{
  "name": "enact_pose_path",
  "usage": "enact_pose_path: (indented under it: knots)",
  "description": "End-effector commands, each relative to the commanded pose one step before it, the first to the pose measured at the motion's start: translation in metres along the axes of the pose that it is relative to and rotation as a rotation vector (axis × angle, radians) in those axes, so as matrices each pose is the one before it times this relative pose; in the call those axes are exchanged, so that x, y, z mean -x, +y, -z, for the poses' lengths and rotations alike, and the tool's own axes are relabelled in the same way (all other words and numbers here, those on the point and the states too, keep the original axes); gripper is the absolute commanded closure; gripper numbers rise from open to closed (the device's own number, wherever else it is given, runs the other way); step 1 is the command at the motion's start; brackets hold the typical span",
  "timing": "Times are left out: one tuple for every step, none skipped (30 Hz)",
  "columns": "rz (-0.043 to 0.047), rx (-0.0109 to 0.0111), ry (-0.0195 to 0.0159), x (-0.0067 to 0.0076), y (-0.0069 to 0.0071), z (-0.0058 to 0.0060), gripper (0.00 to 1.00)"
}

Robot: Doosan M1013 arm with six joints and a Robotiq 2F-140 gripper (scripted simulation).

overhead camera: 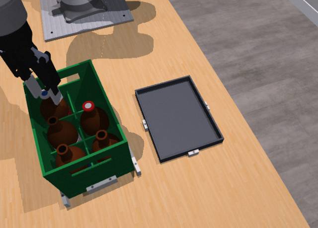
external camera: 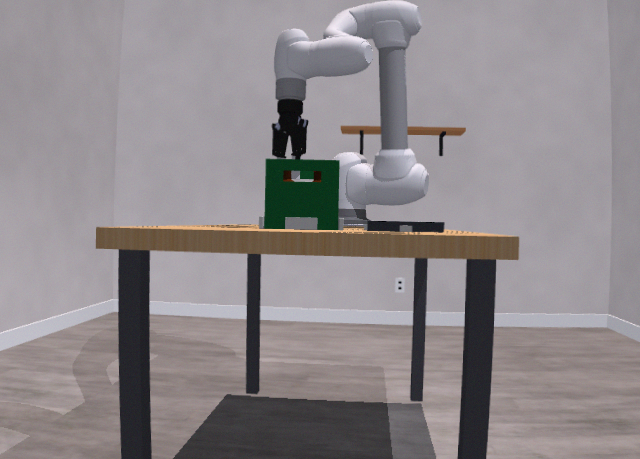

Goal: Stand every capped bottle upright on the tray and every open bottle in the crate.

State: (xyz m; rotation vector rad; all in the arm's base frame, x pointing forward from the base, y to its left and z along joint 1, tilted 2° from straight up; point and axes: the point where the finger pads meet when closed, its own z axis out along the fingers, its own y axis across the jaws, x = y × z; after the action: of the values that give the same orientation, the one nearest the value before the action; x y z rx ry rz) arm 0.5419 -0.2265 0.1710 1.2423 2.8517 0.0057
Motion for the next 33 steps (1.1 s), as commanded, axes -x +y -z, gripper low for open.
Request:
enact_pose_path:
  knots:
    - [0.00323,0.0046,0.00501,-0.00118,0.00096,-0.00753,0.62]
    - [0.0,0.0,0.0,0.0,0.0,0.0,0.62]
    - [-0.00301,-0.00427,-0.00408,0.00087,-0.0009,0.00493,0.62]
    - [0.00022,0.00031,0.00029,-0.00008,0.00009,-0.00049,0.62]
    - [0.00022,0.00031,0.00029,-0.00008,0.00009,-0.00049,0.62]
    - [0.00022,0.00031,0.00029,-0.00008,0.00009,-0.00049,0.62]
    - [0.00022,0.00031,0.00029,-0.00008,0.00009,-0.00049,0.62]
    - [0.00022,0.00031,0.00029,-0.00008,0.00009,-0.00049,0.62]
    - [0.00022,0.00031,0.00029,-0.00008,0.00009,-0.00049,0.62]
    - [0.00022,0.00031,0.00029,-0.00008,0.00009,-0.00049,0.62]
    - [0.00022,0.00031,0.00029,-0.00008,0.00009,-0.00049,0.62]
    - [0.00022,0.00031,0.00029,-0.00008,0.00009,-0.00049,0.62]
    - [0.00022,0.00031,0.00029,-0.00008,0.00009,-0.00049,0.62]
    - [0.00022,0.00031,0.00029,-0.00008,0.00009,-0.00049,0.62]
    - [0.00022,0.00031,0.00029,-0.00008,0.00009,-0.00049,0.62]
    - [0.00022,0.00031,0.00029,-0.00008,0.00009,-0.00049,0.62]
    - [0.00022,0.00031,0.00029,-0.00008,0.00009,-0.00049,0.62]
    - [0.0,0.0,0.0,0.0,0.0,0.0,0.62]
    - [0.0,0.0,0.0,0.0,0.0,0.0,0.62]
    - [-0.0031,-0.00412,-0.0042,0.00114,-0.00121,0.00377,0.62]
    - [0.00022,0.00029,0.0003,-0.0001,0.00011,-0.00042,0.62]
    - [0.00022,0.00029,0.0003,-0.0001,0.00011,-0.00042,0.62]
    - [0.00022,0.00029,0.0003,-0.0001,0.00011,-0.00042,0.62]
    - [0.00022,0.00029,0.0003,-0.0001,0.00011,-0.00042,0.62]
    - [0.00022,0.00029,0.0003,-0.0001,0.00011,-0.00042,0.62]
    - [0.00022,0.00029,0.0003,-0.0001,0.00011,-0.00042,0.62]
    - [0.00022,0.00029,0.0003,-0.0001,0.00011,-0.00042,0.62]
    - [0.00022,0.00029,0.0003,-0.0001,0.00011,-0.00042,0.62]
    - [0.00022,0.00029,0.0003,-0.0001,0.00011,-0.00042,0.62]
    - [0.00022,0.00029,0.0003,-0.0001,0.00011,-0.00042,0.62]
    - [0.00022,0.00029,0.0003,-0.0001,0.00011,-0.00042,0.62]
    - [0.00022,0.00029,0.0003,-0.0001,0.00011,-0.00042,0.62]
    - [0.00022,0.00029,0.0003,-0.0001,0.00011,-0.00042,0.62]
